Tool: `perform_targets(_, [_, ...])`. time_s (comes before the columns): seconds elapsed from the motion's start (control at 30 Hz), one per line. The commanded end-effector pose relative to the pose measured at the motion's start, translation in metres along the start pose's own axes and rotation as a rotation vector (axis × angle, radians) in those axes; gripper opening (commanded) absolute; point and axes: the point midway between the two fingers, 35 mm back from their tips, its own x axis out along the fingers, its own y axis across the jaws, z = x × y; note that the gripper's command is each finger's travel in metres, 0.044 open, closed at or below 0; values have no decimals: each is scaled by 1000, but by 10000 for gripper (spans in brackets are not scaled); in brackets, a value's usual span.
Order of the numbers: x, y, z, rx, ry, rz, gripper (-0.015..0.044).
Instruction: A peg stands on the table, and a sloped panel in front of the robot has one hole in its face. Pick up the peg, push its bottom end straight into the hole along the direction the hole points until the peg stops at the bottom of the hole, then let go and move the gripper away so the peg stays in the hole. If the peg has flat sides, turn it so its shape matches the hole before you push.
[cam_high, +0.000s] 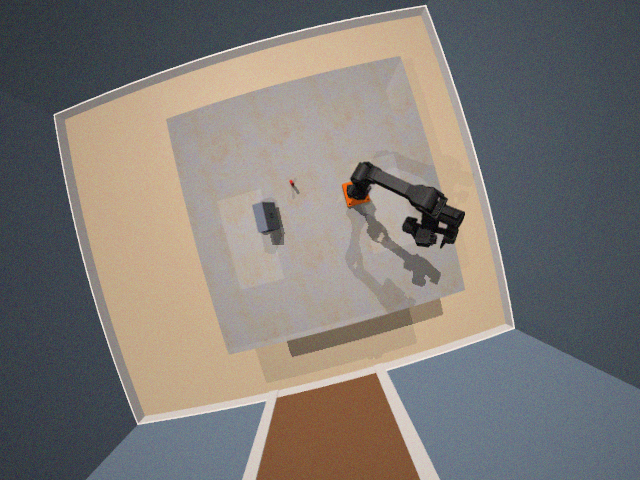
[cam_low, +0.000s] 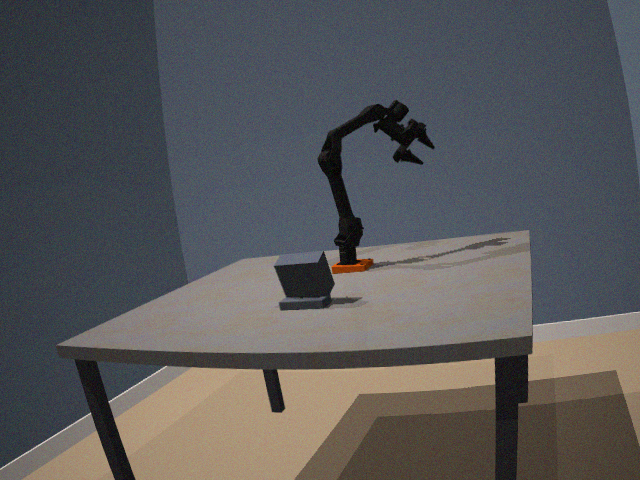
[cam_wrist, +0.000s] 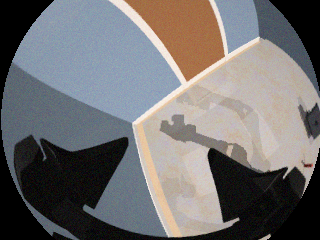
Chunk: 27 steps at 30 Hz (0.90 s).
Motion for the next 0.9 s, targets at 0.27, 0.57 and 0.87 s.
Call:
perform_targets(0.27, [24, -21, 28, -6, -46, -98, 440])
perform_targets(0.57, [37, -39, 48, -17, -67, -163, 440])
perform_targets(0.87, [50, -61, 70, -11, -86, -239, 440])
